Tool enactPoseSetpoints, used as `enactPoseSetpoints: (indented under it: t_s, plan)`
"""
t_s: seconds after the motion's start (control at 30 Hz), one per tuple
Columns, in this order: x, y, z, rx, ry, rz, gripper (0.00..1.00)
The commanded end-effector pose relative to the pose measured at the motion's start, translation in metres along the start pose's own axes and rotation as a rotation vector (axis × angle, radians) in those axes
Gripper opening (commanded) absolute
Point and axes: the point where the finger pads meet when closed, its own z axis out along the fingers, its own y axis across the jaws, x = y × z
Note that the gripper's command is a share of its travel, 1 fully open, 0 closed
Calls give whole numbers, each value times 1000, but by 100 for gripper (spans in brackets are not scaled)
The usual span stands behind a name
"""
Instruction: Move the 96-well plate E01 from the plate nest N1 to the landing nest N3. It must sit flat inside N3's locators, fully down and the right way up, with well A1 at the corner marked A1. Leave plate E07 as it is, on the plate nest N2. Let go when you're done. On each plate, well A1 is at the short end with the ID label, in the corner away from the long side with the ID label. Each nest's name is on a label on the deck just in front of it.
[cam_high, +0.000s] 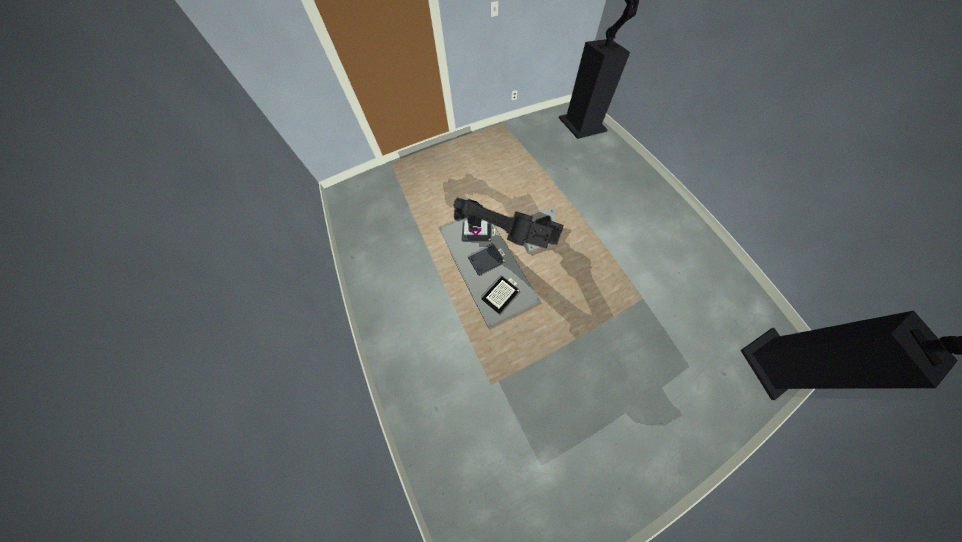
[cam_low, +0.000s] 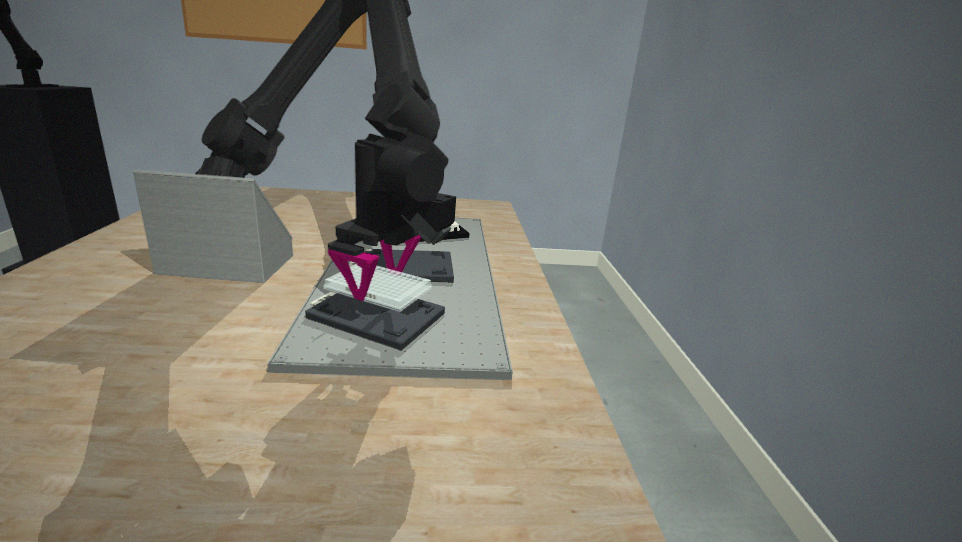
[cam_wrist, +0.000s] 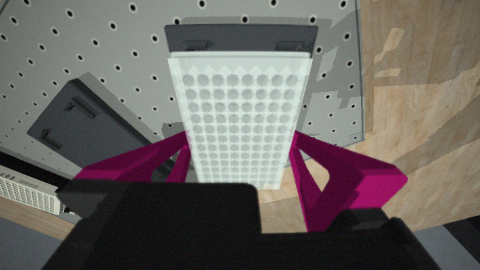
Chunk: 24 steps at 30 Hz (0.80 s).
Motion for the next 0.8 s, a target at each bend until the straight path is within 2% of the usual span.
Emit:
enactPoseSetpoints:
  t_s: [0.0, 0.43, 0.53, 0.77]
  plan:
    - [-18, -2, -30, 8, -61, -21, 0]
    - [-22, -2, -55, 12, -69, -27, 0]
    - [-18, -3, -53, 6, -60, -19, 0]
    - [-21, -2, -70, 13, -70, -27, 0]
